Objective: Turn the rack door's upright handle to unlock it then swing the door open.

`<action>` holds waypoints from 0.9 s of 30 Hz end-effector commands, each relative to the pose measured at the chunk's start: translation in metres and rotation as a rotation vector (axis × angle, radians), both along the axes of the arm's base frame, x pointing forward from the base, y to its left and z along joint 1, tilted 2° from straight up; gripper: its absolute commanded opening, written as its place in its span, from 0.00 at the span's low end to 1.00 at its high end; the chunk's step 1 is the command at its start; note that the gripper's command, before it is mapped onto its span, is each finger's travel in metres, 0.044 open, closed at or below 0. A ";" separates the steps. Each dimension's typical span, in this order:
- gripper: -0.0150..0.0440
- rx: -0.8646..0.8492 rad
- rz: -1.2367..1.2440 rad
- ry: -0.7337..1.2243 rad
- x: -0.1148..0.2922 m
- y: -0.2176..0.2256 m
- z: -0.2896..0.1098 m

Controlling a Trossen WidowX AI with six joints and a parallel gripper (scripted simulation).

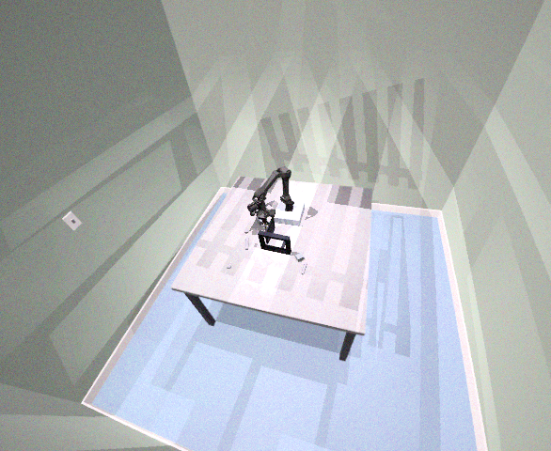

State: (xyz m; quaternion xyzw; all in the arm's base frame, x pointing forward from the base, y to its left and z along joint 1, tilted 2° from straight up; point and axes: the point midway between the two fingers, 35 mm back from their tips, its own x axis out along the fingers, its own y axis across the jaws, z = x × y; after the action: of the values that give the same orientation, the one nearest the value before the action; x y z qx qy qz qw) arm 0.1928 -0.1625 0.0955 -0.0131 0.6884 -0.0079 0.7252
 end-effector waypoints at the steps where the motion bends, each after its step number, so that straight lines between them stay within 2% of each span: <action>1: 0.59 0.002 0.010 0.003 0.000 0.000 0.000; 4: 0.73 0.002 0.010 0.003 0.000 0.000 0.000; 5: 0.74 0.002 0.010 0.003 0.000 0.000 0.000; 27: 0.74 0.002 0.010 0.003 0.000 -0.001 0.028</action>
State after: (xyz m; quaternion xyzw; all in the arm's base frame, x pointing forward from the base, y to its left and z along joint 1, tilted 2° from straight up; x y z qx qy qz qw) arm 0.1916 -0.1625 0.1155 -0.0119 0.6935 -0.0032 0.7203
